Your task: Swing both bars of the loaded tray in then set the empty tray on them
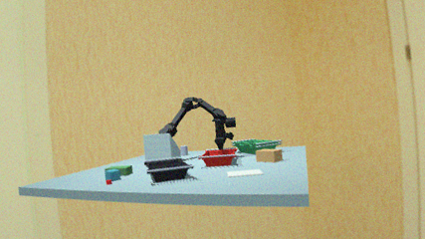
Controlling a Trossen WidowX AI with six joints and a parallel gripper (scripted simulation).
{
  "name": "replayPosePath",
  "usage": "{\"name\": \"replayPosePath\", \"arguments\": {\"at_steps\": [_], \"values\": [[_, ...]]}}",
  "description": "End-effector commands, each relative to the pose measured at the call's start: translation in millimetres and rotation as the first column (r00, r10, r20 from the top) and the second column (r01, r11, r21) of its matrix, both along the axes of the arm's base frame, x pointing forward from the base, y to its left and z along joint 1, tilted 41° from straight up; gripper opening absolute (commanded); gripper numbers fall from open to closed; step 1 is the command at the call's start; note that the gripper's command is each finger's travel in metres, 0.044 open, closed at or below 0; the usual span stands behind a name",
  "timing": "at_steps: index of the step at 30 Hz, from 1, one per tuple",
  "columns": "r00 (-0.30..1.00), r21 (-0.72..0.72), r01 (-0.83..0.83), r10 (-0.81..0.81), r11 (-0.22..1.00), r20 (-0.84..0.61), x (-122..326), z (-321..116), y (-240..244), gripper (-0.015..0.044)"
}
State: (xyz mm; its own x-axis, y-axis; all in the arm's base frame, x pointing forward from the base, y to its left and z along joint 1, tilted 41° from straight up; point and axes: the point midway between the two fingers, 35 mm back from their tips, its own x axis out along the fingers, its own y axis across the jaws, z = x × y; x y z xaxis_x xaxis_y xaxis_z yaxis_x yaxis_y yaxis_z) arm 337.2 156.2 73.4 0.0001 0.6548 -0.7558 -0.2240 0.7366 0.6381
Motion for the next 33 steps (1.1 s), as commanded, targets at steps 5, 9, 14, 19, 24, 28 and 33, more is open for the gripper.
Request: {"name": "replayPosePath", "arguments": {"at_steps": [5,9,14,19,24,28,33], "values": [[1.0,-0.002,0.007,-0.007,1.0,-0.002,3.1,4.7,-17.4,0.0082],[1.0,-0.002,0.007,-0.007,1.0,-0.002,5.1,7.3,-32.9,0.0082],[1.0,-0.003,0.007,-0.007,1.0,-0.002,8.0,2.4,-46.7,0.0082],[1.0,-0.004,0.007,-0.007,1.0,-0.002,11.8,-9.5,-58.7,0.0082],[1.0,-0.004,0.007,-0.007,1.0,-0.002,16.0,-31.7,-64.6,0.0082],[1.0,-0.004,0.007,-0.007,1.0,-0.002,17.1,-38.7,-65.3,0.0082],[1.0,-0.006,0.007,-0.007,1.0,-0.002,17.7,-19.8,-78.8,0.0082]]}}
